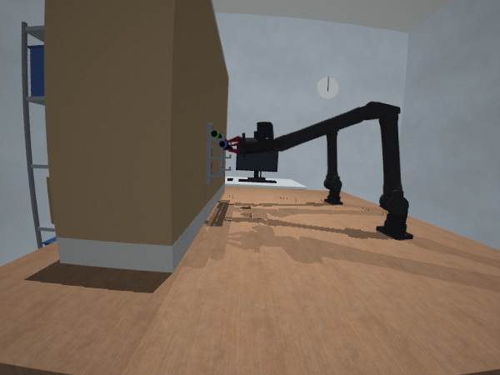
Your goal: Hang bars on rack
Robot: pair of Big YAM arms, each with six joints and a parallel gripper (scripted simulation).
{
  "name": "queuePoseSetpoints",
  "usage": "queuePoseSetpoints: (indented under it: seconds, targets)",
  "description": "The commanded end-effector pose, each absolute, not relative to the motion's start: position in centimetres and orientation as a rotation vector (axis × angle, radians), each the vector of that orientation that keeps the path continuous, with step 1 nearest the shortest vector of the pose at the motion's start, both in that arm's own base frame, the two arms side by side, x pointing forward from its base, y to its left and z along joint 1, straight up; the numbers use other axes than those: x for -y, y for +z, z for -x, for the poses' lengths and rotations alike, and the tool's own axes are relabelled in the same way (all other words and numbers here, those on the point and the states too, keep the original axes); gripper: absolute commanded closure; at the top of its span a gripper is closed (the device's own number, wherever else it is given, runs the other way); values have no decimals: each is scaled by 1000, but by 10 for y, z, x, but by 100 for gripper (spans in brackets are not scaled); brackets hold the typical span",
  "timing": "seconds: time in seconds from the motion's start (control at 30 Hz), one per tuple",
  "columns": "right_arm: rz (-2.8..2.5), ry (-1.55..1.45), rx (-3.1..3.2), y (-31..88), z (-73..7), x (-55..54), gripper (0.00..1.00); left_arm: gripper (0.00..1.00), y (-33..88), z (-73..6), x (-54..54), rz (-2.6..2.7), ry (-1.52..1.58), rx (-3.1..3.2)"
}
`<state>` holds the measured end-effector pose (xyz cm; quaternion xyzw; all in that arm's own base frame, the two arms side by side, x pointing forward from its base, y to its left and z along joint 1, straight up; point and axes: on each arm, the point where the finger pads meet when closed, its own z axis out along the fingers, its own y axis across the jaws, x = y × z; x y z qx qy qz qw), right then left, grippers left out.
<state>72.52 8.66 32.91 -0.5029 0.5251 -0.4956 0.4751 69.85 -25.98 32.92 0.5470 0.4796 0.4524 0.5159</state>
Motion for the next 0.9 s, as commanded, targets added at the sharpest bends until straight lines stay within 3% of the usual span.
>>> queuePoseSetpoints:
  seconds: [0.0,0.87]
  targets:
    - [1128,-1250,-1232,381,-715,-80,100,100,382,-691,253,-1213,1118,-1105]
    - [1128,-1250,-1232,369,-701,-82,100,100,369,-678,251,-1213,1118,-1105]
